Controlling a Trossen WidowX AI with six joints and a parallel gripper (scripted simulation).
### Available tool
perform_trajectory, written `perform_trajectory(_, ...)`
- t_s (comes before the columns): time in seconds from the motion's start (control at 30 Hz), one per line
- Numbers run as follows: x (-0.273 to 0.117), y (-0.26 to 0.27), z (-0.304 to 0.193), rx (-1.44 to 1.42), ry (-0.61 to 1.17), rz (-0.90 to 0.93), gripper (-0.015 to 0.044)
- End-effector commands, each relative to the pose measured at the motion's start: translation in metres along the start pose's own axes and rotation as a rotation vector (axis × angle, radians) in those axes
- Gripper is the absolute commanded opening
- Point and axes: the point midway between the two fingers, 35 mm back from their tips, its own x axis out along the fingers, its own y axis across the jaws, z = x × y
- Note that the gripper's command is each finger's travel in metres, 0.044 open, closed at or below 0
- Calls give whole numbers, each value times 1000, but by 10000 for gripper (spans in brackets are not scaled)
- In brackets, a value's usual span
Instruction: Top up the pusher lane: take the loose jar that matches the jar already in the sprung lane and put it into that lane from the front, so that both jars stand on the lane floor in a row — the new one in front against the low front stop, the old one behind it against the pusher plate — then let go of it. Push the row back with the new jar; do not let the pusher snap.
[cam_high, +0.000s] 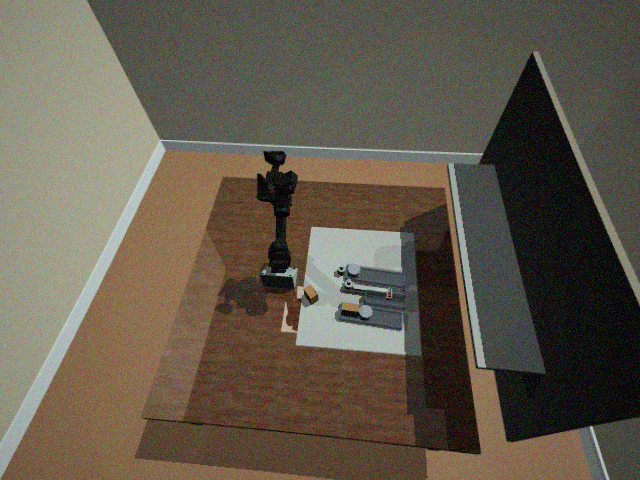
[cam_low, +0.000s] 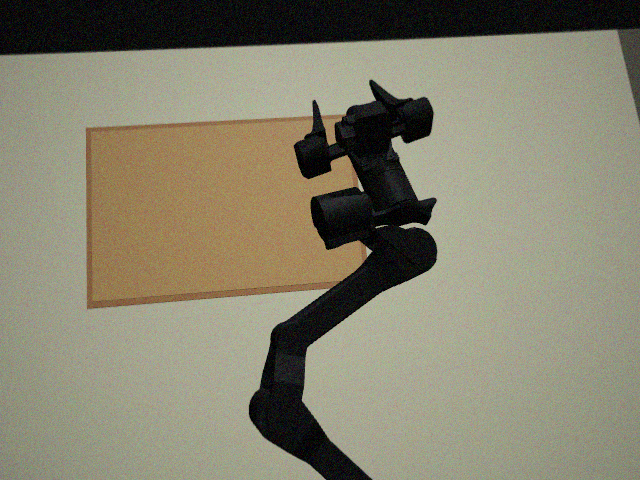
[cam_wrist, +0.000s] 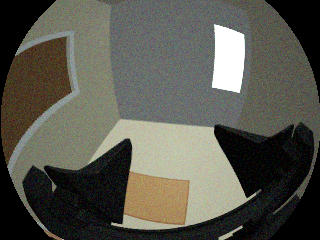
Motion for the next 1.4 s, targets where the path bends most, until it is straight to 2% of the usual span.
perform_trajectory(0.0,0,-2,-1,-3,2,-5,426)
perform_trajectory(0.03,-1,-7,-5,-11,9,-19,440)
perform_trajectory(0.33,-16,-98,-79,-139,189,-269,440)
perform_trajectory(0.6,-67,-199,-149,-295,433,-546,440)
perform_trajectory(1.0,-210,-320,-193,-482,784,-1009,440)
perform_trajectory(1.17,-288,-359,-185,-589,969,-1204,440)
perform_trajectory(1.37,-383,-386,-151,-692,1181,-1447,440)
